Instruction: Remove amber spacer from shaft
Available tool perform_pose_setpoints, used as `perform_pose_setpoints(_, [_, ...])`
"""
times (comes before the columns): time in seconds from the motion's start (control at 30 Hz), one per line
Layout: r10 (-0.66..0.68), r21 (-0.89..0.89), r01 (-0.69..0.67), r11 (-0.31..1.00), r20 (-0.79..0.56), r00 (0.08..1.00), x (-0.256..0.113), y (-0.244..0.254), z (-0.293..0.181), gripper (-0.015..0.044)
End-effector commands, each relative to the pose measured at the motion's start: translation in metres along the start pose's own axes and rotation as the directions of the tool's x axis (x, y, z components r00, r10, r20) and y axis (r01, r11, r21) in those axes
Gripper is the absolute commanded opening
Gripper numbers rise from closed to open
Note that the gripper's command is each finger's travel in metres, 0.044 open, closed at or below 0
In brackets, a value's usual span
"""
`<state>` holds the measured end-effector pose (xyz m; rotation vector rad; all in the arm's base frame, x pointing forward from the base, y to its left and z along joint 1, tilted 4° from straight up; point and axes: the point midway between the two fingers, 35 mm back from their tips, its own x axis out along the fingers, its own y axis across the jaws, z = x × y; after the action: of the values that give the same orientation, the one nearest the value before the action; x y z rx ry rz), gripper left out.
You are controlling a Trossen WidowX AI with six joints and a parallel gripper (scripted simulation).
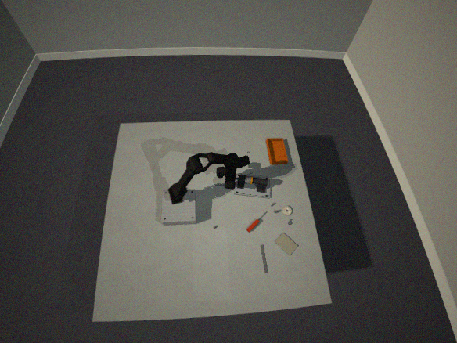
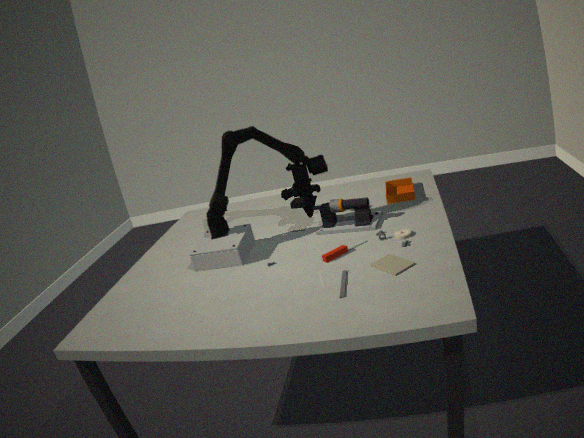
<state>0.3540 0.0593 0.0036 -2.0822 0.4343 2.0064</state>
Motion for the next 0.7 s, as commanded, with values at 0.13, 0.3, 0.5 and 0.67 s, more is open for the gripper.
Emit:
perform_pose_setpoints(0.13, [-0.002,0.002,0.002,1.000,0.003,1.000,-0.0003,-0.0005,0.0020,0.0000])
perform_pose_setpoints(0.3, [-0.002,0.002,0.002,1.000,0.003,1.000,-0.0003,-0.0005,0.0026,0.0000])
perform_pose_setpoints(0.5, [-0.002,0.002,0.002,1.000,0.003,1.000,-0.0003,-0.0006,0.0032,0.0000])
perform_pose_setpoints(0.67, [-0.002,0.002,0.002,1.000,0.003,1.000,-0.0003,-0.0006,0.0038,0.0000])
